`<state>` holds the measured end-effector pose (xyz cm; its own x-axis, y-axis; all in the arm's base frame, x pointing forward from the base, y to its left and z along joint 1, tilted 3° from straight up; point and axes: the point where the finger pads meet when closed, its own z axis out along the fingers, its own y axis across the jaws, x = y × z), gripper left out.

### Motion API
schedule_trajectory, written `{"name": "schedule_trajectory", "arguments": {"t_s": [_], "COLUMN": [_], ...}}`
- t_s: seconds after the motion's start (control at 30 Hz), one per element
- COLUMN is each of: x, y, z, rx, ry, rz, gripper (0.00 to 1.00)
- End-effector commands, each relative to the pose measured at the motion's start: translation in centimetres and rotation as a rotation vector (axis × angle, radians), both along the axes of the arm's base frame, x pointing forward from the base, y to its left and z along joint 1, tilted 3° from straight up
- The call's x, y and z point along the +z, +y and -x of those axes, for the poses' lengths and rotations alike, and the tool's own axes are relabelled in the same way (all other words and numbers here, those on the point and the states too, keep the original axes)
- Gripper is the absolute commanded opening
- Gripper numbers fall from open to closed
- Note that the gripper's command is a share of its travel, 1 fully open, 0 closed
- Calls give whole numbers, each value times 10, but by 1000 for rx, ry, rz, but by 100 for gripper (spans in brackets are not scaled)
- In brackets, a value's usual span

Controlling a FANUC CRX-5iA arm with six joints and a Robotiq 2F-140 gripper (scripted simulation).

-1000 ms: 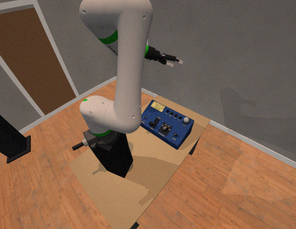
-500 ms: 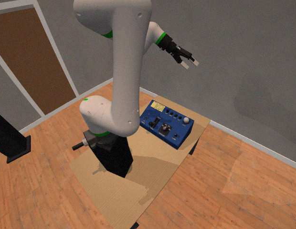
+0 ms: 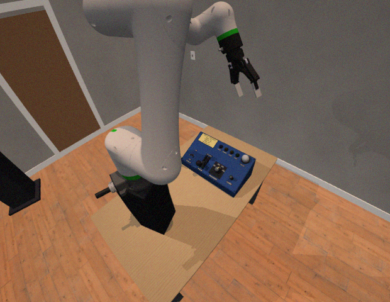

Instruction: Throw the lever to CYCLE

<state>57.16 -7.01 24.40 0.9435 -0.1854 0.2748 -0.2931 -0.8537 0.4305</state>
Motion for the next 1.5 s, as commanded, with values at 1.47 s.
{"name": "schedule_trajectory", "arguments": {"t_s": [1.47], "x": [-176], "y": [449], "z": [124], "rx": [661], "ry": [-249], "rz": [-1101], "gripper": [100]}}
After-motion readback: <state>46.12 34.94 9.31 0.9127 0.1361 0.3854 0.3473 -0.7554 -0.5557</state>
